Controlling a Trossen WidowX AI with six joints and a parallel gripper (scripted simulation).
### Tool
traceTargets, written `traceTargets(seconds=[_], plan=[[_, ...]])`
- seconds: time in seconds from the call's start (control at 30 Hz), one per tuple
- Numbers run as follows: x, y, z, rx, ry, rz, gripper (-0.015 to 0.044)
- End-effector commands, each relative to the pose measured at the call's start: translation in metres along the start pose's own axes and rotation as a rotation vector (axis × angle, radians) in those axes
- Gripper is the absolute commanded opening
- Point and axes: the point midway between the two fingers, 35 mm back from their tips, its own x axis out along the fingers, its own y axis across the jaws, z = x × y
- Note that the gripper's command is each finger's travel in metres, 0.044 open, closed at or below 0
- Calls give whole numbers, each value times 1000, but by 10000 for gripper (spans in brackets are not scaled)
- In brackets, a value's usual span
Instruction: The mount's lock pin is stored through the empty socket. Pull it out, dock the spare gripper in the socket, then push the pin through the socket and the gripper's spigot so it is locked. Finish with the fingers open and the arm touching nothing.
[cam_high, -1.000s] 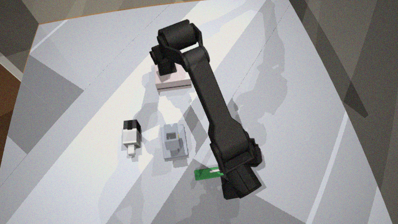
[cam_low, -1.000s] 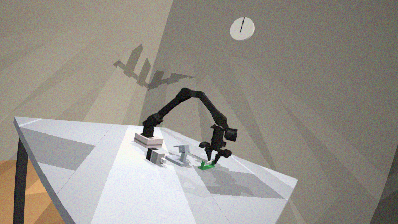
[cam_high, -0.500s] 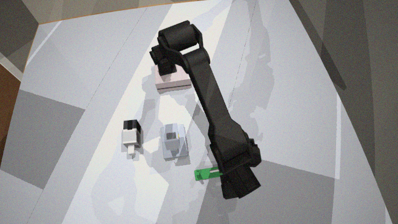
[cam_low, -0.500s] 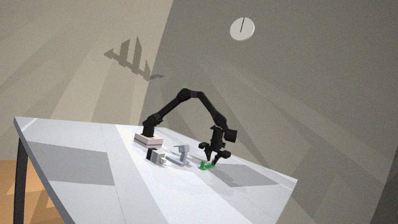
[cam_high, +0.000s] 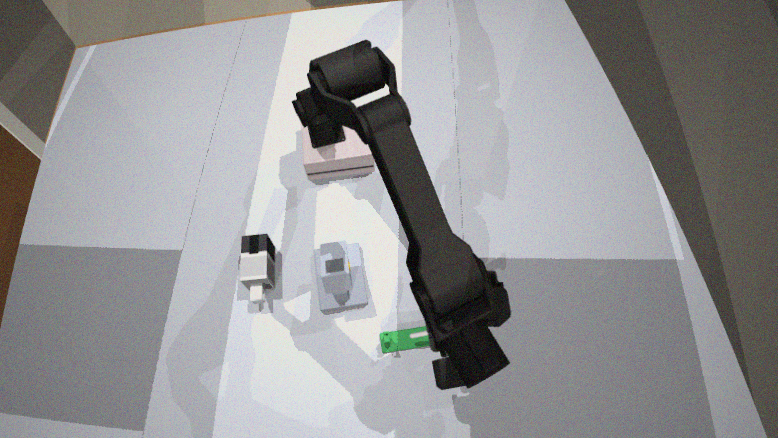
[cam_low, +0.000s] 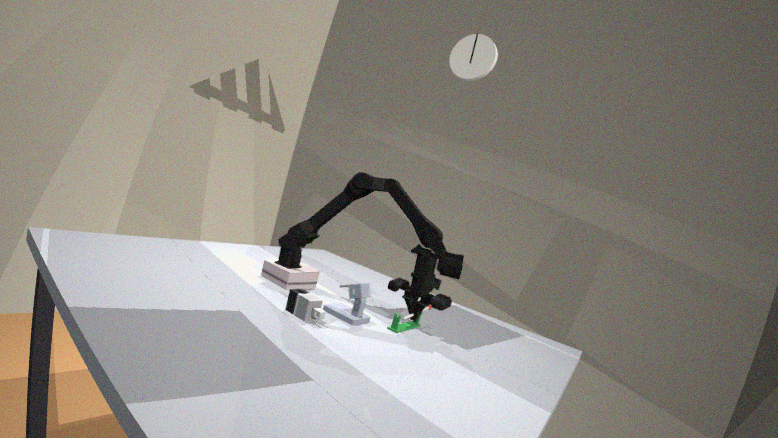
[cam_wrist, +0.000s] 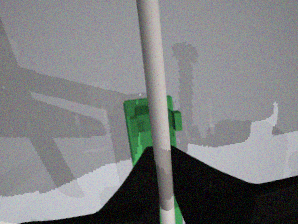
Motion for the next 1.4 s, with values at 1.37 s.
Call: traceTargets(seconds=[1.37], plan=[[-42, 2, -36, 1, 14, 29, 0]])
